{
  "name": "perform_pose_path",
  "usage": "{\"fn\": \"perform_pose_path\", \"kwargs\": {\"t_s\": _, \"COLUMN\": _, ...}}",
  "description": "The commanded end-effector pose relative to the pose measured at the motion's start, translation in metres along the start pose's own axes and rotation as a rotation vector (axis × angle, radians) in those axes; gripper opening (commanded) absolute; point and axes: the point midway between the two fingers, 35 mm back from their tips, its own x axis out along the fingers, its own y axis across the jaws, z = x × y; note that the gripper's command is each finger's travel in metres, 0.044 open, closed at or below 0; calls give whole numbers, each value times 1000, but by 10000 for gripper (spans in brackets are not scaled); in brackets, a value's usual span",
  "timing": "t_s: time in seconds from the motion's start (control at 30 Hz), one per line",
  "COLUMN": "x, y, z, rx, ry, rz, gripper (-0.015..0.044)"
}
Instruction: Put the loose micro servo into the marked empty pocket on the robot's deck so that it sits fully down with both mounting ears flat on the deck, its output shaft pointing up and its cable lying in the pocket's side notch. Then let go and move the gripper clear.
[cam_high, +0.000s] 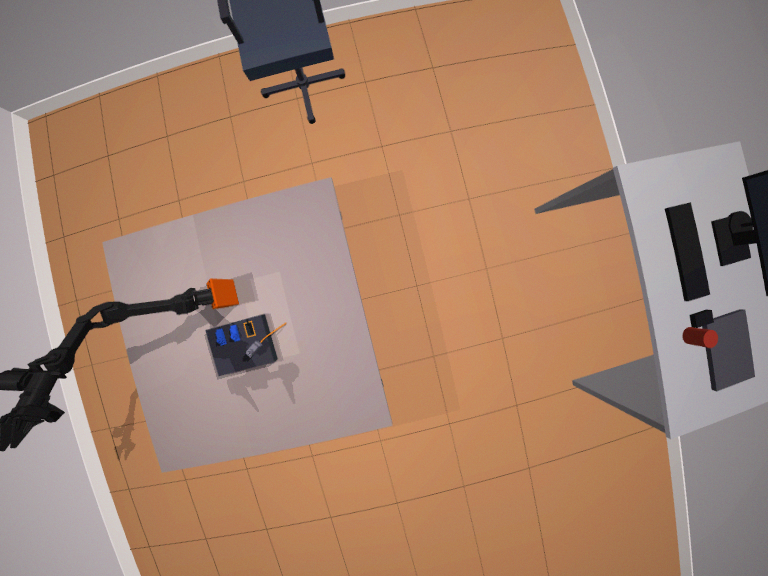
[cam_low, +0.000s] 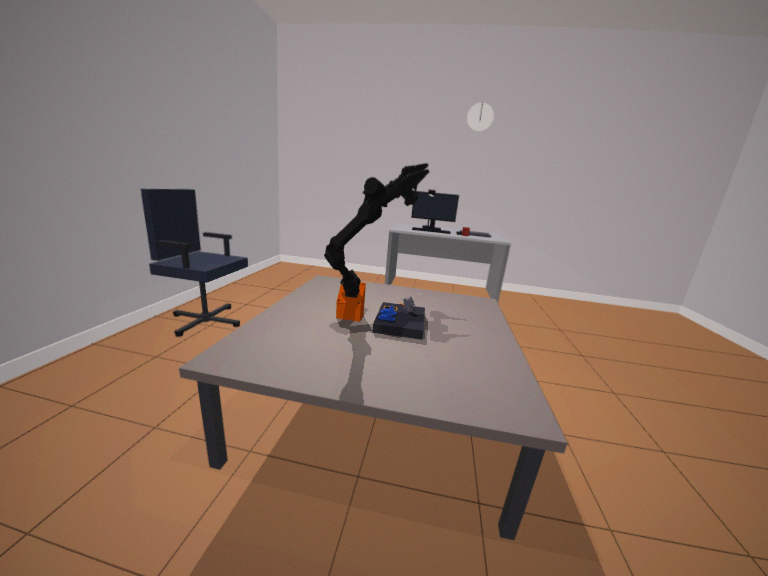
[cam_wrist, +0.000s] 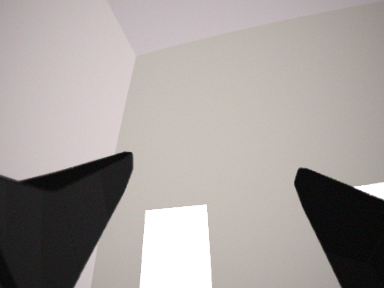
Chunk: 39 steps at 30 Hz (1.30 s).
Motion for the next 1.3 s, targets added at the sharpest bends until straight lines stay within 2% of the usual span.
{"fn": "perform_pose_path", "kwargs": {"t_s": 0.0, "x": 12, "y": -37, "z": 38, "rx": -77, "ry": -104, "rz": -76, "gripper": 440}}
{"fn": "perform_pose_path", "kwargs": {"t_s": 0.3, "x": 19, "y": -98, "z": 112, "rx": -221, "ry": -296, "rz": -230, "gripper": 440}}
{"fn": "perform_pose_path", "kwargs": {"t_s": 0.6, "x": 10, "y": -153, "z": 190, "rx": -371, "ry": -487, "rz": -395, "gripper": 440}}
{"fn": "perform_pose_path", "kwargs": {"t_s": 0.93, "x": -20, "y": -202, "z": 275, "rx": -531, "ry": -691, "rz": -595, "gripper": 440}}
{"fn": "perform_pose_path", "kwargs": {"t_s": 1.27, "x": -67, "y": -239, "z": 351, "rx": -697, "ry": -879, "rz": -814, "gripper": 440}}
